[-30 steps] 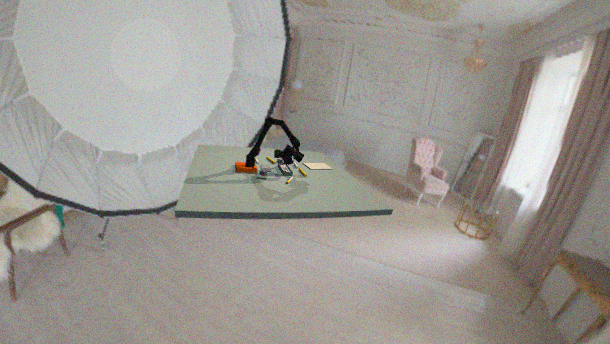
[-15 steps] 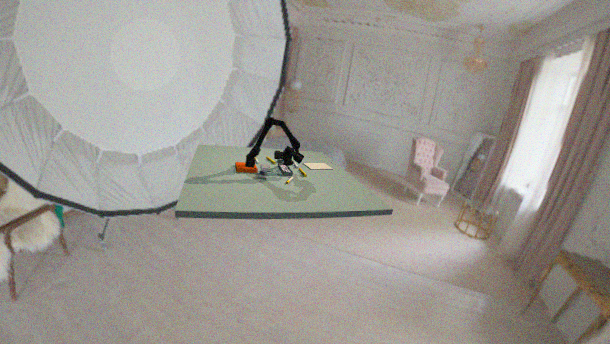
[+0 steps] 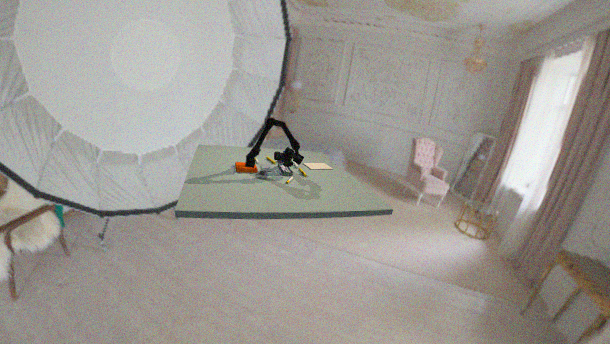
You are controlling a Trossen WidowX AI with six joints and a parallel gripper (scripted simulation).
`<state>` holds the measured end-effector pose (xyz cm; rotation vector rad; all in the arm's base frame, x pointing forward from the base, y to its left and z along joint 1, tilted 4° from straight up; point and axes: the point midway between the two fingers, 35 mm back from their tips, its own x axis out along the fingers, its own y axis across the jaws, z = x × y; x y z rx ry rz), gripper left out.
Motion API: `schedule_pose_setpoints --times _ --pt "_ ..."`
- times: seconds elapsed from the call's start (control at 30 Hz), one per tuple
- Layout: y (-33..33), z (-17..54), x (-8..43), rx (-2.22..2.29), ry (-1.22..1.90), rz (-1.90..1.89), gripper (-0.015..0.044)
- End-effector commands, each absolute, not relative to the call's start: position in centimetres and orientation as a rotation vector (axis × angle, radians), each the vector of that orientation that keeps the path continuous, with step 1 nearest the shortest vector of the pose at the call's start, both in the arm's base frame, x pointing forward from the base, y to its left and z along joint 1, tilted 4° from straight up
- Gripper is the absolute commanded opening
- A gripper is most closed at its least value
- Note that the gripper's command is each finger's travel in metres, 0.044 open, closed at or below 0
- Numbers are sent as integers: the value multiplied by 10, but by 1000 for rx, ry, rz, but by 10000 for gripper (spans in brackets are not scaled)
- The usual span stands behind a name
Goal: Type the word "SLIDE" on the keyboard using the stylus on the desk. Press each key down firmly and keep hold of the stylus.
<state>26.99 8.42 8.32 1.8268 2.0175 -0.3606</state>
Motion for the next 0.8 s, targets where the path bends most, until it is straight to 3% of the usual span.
schedule_pose_setpoints --times 0.0,0.77 --pt "85 82 271 1835 2017 -358 81" --pt "82 120 268 1834 2017 -358 81"
